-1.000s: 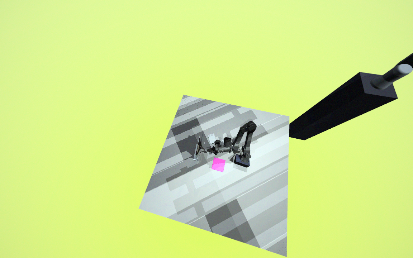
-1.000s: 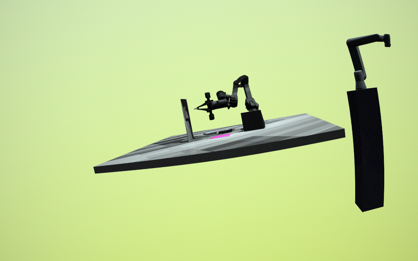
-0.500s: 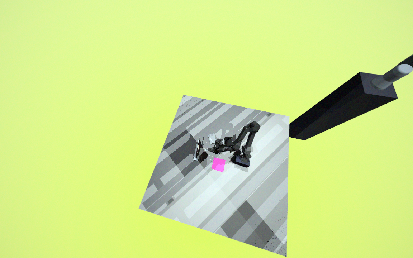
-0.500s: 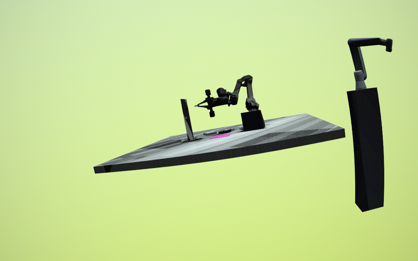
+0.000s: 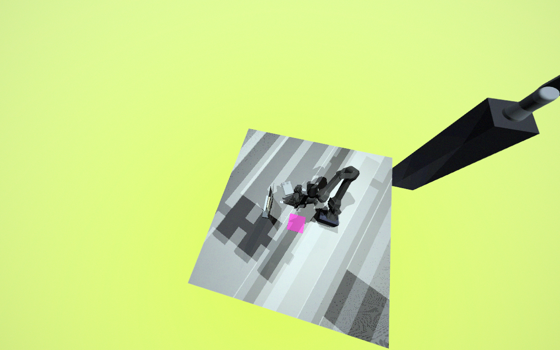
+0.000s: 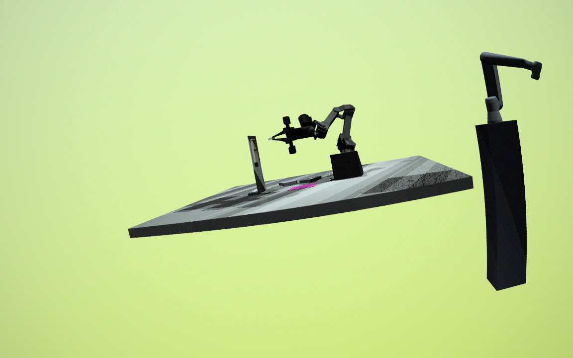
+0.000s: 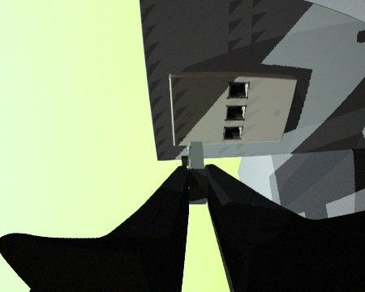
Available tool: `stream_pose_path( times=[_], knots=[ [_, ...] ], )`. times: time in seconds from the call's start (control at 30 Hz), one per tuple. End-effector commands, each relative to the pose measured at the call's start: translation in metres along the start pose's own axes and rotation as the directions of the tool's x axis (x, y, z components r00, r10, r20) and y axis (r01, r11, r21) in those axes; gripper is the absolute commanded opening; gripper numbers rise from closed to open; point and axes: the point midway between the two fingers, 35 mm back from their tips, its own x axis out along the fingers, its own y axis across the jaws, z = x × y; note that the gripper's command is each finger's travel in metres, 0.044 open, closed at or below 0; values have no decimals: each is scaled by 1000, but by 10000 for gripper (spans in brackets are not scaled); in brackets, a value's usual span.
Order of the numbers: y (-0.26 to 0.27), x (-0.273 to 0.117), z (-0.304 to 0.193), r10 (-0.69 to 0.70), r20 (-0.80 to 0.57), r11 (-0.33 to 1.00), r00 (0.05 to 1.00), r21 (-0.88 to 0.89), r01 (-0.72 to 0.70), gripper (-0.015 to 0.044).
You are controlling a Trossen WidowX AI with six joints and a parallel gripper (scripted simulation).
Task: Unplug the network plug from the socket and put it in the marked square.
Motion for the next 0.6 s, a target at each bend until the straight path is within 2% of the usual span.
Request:
stream_pose_path(
  times=[0.0, 0.17, 0.57],
  knots=[
    [9, -4, 2, 4, 8, 1000, 1000, 7, -4, 0],
    [10, -5, 0, -11, -2, 1000, 1000, 7, 11, 0],
    [-40, -2, -46, -282, -162, 959, 946, -34, 280, 0]
  ],
)
